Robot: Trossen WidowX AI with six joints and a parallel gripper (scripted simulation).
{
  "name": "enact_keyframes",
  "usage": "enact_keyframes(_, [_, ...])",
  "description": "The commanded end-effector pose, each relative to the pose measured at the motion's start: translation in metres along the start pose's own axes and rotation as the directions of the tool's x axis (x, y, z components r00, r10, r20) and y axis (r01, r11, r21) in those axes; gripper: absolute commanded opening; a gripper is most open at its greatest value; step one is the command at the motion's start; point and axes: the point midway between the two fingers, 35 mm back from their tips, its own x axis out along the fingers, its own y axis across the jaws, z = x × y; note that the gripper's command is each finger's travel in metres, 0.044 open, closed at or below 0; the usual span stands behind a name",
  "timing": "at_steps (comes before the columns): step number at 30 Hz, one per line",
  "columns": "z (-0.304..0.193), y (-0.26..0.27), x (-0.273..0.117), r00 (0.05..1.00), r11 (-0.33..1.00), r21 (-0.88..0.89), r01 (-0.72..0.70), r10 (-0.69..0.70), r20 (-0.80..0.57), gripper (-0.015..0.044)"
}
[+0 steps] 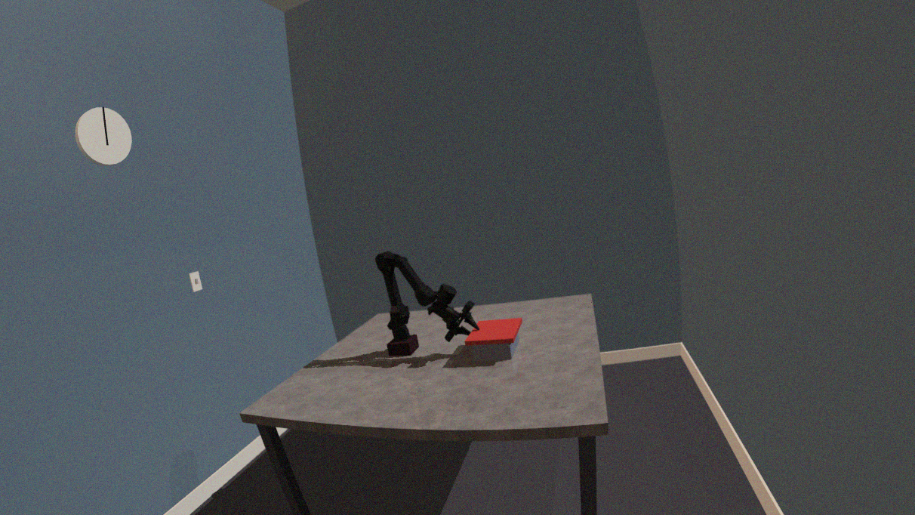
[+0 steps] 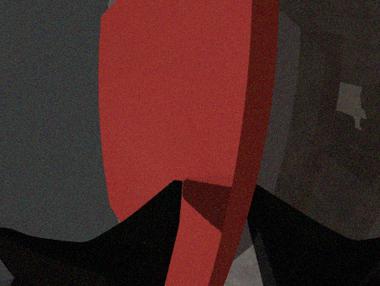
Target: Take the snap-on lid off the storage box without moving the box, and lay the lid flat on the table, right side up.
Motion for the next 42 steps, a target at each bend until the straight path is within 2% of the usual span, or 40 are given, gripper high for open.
enact_keyframes(1, [0.0000, 0.0016, -0.0017, 1.000, 1.000, -0.001, -0.003, 0.003, 0.000, 0.0000])
enact_keyframes(42, [0.0002, 0.0069, -0.0084, 1.000, 1.000, -0.001, -0.003, 0.003, 0.000, 0.0000])
